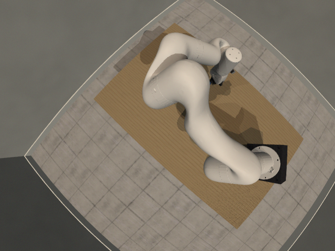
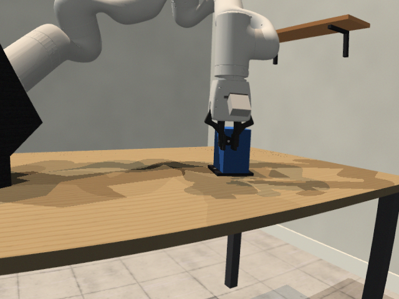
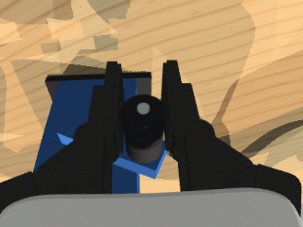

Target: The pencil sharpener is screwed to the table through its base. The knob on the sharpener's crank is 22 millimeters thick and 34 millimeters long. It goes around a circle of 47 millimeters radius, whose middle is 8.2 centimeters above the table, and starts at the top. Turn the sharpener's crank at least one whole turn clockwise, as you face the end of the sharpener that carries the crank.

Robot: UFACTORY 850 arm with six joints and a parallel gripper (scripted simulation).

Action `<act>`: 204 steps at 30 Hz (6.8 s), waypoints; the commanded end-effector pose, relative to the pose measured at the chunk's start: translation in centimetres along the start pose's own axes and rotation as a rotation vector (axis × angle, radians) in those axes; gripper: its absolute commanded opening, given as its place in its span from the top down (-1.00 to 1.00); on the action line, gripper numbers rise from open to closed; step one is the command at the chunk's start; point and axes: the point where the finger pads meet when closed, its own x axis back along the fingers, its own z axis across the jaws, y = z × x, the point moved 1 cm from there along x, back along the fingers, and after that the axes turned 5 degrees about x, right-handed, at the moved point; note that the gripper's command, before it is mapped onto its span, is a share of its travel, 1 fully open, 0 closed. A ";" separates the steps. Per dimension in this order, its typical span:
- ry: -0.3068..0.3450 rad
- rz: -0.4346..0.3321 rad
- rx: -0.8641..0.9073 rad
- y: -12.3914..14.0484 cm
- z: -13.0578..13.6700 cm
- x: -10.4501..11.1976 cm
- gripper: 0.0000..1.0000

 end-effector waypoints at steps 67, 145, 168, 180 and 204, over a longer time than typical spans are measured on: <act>-0.001 0.001 0.000 -0.4 -4.3 2.8 1.00; -0.001 0.001 0.000 -0.4 -4.3 7.8 -0.09; -0.001 0.001 0.000 -0.4 -4.3 9.8 1.00; -0.001 0.001 0.000 -0.4 -4.3 9.8 1.00; -0.001 0.001 0.000 -0.4 -4.3 9.8 1.00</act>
